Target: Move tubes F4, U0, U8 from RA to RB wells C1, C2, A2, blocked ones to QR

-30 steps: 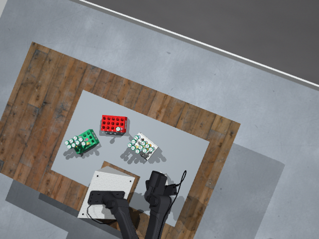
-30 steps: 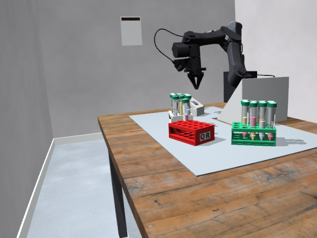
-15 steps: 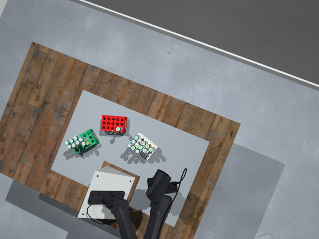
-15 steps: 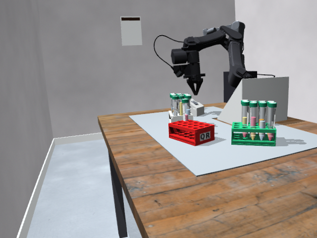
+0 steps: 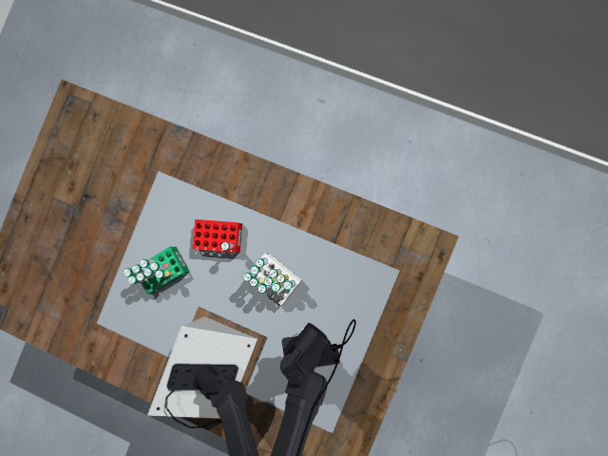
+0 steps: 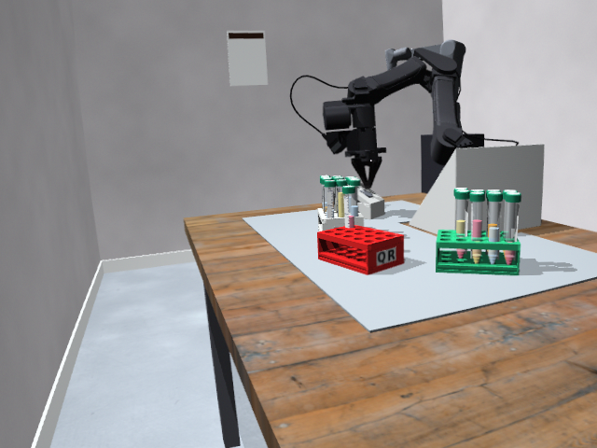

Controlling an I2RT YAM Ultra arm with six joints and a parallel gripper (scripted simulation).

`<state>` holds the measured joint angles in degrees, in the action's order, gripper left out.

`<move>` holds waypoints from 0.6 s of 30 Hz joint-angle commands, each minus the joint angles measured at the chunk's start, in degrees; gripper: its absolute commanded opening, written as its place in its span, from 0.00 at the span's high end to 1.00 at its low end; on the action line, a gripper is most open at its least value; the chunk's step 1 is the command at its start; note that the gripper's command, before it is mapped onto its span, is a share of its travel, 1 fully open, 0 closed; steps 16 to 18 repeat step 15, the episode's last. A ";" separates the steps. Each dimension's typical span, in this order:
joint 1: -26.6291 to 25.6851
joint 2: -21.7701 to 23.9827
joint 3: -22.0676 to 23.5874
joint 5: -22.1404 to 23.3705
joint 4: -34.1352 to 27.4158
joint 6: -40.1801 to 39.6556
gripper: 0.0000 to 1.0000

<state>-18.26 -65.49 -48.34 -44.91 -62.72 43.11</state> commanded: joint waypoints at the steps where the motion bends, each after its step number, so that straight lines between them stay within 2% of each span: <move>1: -0.12 1.72 -0.26 0.27 2.74 -1.77 1.00; 3: -0.70 1.74 1.15 0.35 3.15 -2.10 1.00; 18: -2.28 2.53 2.77 0.79 5.55 -4.27 1.00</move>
